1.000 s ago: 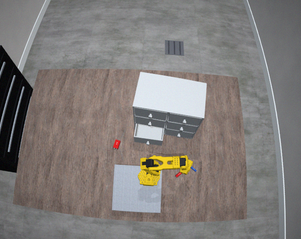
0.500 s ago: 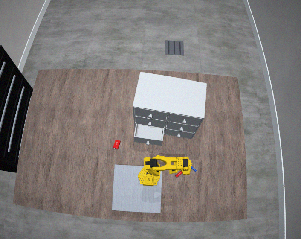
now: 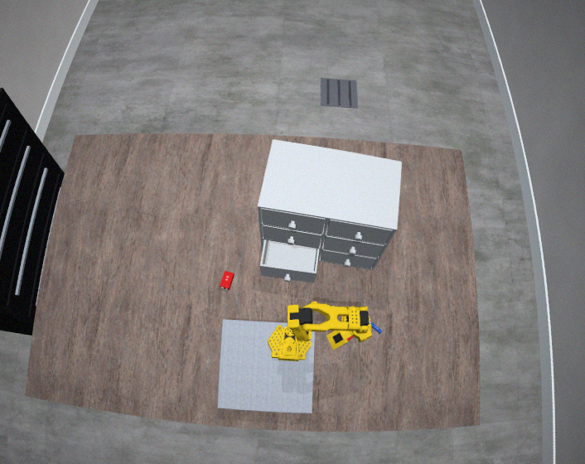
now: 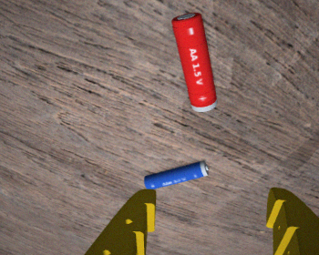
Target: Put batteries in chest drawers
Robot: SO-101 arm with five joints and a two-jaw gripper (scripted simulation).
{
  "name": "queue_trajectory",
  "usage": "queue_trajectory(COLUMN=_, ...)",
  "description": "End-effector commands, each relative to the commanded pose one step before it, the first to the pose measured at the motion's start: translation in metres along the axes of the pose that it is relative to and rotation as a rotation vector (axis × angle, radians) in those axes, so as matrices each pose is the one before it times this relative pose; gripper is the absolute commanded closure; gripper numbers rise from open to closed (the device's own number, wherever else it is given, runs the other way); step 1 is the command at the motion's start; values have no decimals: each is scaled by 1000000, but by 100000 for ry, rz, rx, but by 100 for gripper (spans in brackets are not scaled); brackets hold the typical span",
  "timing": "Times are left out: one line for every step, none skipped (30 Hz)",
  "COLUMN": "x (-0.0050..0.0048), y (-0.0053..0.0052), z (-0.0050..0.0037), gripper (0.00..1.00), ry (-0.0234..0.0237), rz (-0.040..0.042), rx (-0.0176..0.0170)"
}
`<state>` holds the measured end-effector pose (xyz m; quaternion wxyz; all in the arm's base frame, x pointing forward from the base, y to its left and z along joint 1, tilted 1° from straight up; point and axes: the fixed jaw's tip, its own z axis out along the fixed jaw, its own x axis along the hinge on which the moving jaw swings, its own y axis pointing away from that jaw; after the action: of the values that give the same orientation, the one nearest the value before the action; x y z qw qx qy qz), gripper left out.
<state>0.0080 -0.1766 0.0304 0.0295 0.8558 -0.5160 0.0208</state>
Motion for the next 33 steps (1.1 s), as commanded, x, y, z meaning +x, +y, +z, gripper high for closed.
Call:
queue_trajectory(x=-4744, y=-988, z=9555, gripper=79, ry=-3911, rz=-11587, rx=2019)
queue_trajectory(x=-635, y=-515, z=1794, gripper=79, ry=-752, rz=-3052, rx=449)
queue_trajectory(x=0, y=0, z=0, gripper=79, ry=0, rz=0, rx=0)
queue_trajectory(x=0, y=0, z=0, gripper=79, ry=0, rz=0, rx=0)
queue_trajectory(x=-628, y=-546, z=1795, gripper=79, ry=-739, rz=-3052, rx=472)
queue_trajectory(x=-615, y=-576, z=1794, gripper=79, ry=-724, rz=-3052, rx=494)
queue_trajectory(x=-606, y=-607, z=1795, gripper=79, ry=-709, rz=-3052, rx=516)
queue_trajectory(x=-473, y=-509, z=1439, gripper=79, ry=-556, rz=-2449, rx=429)
queue_trajectory(x=-1, y=0, z=1, gripper=79, ry=0, rz=0, rx=0)
queue_trajectory(x=1, y=0, z=-1, gripper=79, ry=0, rz=0, rx=0)
queue_trajectory(x=-1, y=0, z=1, gripper=79, ry=0, rz=0, rx=0)
queue_trajectory(x=1, y=0, z=-1, gripper=79, ry=0, rz=0, rx=0)
queue_trajectory(x=-1, y=0, z=1, gripper=79, ry=0, rz=0, rx=0)
queue_trajectory(x=1, y=0, z=-1, gripper=79, ry=0, rz=0, rx=0)
queue_trajectory(x=-1, y=0, z=1, gripper=79, ry=0, rz=0, rx=0)
queue_trajectory(x=1, y=0, z=-1, gripper=79, ry=0, rz=0, rx=0)
queue_trajectory(x=-1, y=0, z=1, gripper=79, ry=0, rz=0, rx=0)
queue_trajectory(x=1, y=0, z=-1, gripper=79, ry=0, rz=0, rx=0)
queue_trajectory(x=-1, y=0, z=1, gripper=79, ry=0, rz=0, rx=0)
queue_trajectory(x=0, y=0, z=0, gripper=79, ry=0, rz=0, rx=0)
queue_trajectory(x=0, y=0, z=0, gripper=79, ry=0, rz=0, rx=0)
queue_trajectory(x=1, y=0, z=-1, gripper=79, ry=0, rz=0, rx=0)
queue_trajectory(x=-1, y=0, z=1, gripper=79, ry=0, rz=0, rx=0)
queue_trajectory(x=1, y=0, z=-1, gripper=79, ry=0, rz=0, rx=0)
queue_trajectory(x=-1, y=0, z=1, gripper=79, ry=0, rz=0, rx=0)
queue_trajectory(x=1, y=0, z=-1, gripper=79, ry=0, rz=0, rx=0)
queue_trajectory(x=-1, y=0, z=1, gripper=79, ry=0, rz=0, rx=0)
queue_trajectory(x=1, y=0, z=-1, gripper=79, ry=0, rz=0, rx=0)
queue_trajectory(x=-1, y=0, z=1, gripper=79, ry=0, rz=0, rx=0)
queue_trajectory(x=1, y=0, z=-1, gripper=79, ry=0, rz=0, rx=0)
queue_trajectory(x=-1, y=0, z=1, gripper=79, ry=0, rz=0, rx=0)
queue_trajectory(x=1, y=0, z=-1, gripper=79, ry=0, rz=0, rx=0)
queue_trajectory(x=-1, y=0, z=1, gripper=79, ry=0, rz=0, rx=0)
